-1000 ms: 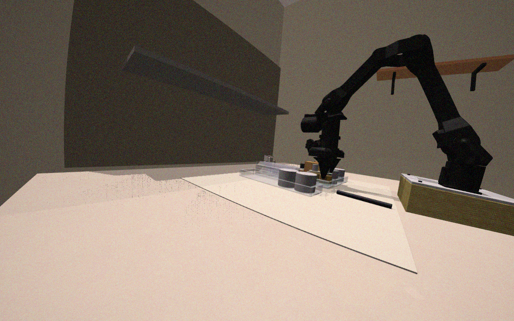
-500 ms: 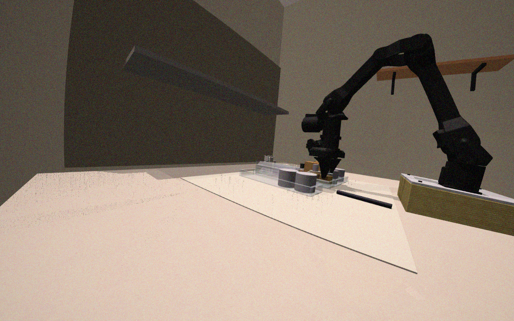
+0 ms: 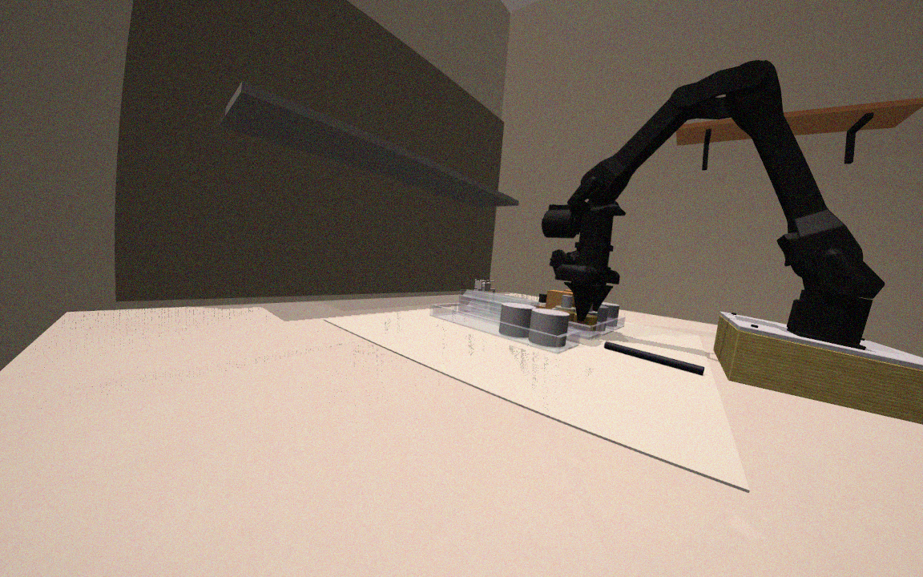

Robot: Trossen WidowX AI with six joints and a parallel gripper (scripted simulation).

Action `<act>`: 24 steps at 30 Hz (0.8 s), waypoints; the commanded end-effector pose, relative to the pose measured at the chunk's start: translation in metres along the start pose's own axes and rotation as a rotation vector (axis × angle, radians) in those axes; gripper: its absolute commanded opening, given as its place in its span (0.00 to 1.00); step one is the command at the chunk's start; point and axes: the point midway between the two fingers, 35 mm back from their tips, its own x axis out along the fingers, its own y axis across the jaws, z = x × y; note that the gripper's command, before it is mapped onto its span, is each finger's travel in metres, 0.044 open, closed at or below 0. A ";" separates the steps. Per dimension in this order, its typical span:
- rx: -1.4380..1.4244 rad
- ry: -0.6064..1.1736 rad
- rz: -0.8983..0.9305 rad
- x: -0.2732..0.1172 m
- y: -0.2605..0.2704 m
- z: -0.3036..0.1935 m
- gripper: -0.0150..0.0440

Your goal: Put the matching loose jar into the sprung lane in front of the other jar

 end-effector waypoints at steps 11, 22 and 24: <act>0.001 0.001 0.002 -0.019 0.000 0.000 0.76; 0.001 0.002 0.002 -0.022 0.000 -0.014 0.76; 0.001 0.002 0.002 -0.022 0.000 -0.021 0.76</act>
